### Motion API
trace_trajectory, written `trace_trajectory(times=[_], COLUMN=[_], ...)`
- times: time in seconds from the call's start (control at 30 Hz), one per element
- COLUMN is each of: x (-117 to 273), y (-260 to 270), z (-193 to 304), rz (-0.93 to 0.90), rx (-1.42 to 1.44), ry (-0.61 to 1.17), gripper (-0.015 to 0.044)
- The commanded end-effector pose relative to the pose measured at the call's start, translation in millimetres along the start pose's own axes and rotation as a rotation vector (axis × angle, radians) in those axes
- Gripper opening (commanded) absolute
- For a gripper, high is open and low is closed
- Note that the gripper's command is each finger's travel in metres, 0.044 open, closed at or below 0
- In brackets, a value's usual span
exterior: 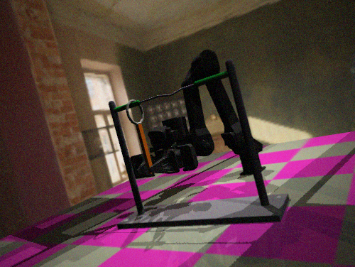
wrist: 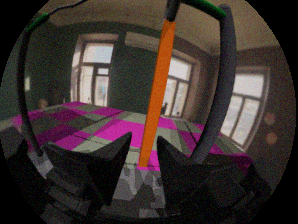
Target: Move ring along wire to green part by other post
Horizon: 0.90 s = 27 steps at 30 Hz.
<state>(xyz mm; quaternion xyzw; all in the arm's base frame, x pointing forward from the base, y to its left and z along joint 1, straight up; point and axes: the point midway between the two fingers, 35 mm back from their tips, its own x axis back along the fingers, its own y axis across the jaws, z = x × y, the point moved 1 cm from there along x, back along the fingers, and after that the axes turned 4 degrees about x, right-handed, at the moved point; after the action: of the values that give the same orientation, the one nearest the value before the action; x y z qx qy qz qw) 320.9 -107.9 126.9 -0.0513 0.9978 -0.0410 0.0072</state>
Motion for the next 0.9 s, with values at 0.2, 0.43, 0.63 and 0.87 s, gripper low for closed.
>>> trace_trajectory(times=[0.2, 0.43, 0.63, 0.87], x=[-12.7, -12.7, -12.7, -12.7], y=[0.3, 0.3, 0.3, 0.3], z=[-1.5, -1.5, -1.5, -1.5], rz=[0.004, 0.004, 0.004, 0.004], rx=[-0.001, -0.001, -0.001, -0.001], ry=[-0.005, -0.005, -0.005, -0.005], gripper=[0.0160, 0.0160, 0.0160, 0.0160])
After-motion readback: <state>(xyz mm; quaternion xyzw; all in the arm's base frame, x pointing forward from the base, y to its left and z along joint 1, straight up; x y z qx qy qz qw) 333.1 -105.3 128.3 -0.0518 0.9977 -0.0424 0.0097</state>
